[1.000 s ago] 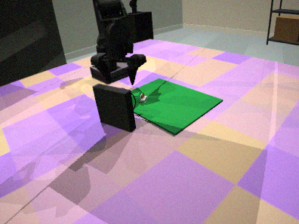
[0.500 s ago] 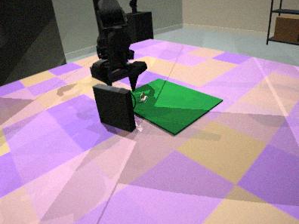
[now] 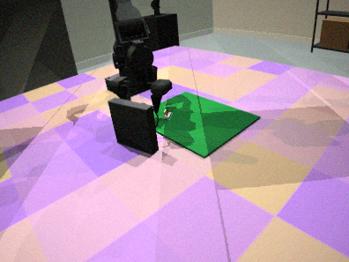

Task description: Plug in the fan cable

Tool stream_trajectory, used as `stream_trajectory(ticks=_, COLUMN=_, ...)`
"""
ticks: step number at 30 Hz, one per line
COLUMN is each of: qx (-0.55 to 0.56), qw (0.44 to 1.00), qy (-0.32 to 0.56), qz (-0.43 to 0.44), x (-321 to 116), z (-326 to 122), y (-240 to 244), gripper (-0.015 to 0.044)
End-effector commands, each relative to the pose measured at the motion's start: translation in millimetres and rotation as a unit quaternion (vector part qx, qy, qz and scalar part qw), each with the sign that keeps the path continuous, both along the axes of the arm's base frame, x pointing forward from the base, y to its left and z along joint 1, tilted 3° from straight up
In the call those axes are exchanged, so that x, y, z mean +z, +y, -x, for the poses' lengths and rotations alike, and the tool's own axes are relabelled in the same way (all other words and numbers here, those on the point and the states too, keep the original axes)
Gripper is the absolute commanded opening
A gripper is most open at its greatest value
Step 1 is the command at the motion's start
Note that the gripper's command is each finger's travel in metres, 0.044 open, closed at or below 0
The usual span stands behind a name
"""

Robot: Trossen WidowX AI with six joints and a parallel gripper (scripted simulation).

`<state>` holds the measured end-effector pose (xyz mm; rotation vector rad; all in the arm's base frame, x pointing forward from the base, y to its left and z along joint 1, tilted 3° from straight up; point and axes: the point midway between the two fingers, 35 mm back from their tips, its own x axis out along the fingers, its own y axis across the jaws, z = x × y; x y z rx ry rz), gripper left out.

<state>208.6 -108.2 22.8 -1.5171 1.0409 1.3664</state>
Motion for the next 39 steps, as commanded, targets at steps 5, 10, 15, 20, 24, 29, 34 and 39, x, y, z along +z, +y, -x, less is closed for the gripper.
stream_trajectory(ticks=5, qx=0.0, qw=1.0, qy=0.001, qz=0.0, x=-1, z=0, y=0, gripper=0.0361)
stream_trajectory(ticks=10, qx=0.0, qw=1.0, qy=0.001, qz=0.0, x=-1, z=0, y=0, gripper=0.023)
stream_trajectory(ticks=15, qx=0.0, qw=1.0, qy=0.001, qz=0.0, x=-1, z=0, y=0, gripper=0.0099)
stream_trajectory(ticks=20, qx=0.0, qw=1.0, qy=0.001, qz=0.0, x=-1, z=0, y=0, gripper=0.0007)
stream_trajectory(ticks=24, qx=0.001, qw=1.0, qy=0.002, qz=0.0, x=23, z=0, y=1, gripper=0.0)
stream_trajectory(ticks=29, qx=0.002, qw=1.0, qy=0.004, qz=-0.001, x=49, z=3, y=3, gripper=0.0)
stream_trajectory(ticks=34, qx=0.043, qw=0.999, qy=0.005, qz=0.001, x=49, z=-25, y=15, gripper=0.0)
stream_trajectory(ticks=39, qx=0.102, qw=0.995, qy=0.006, qz=0.004, x=49, z=-62, y=41, gripper=0.0)
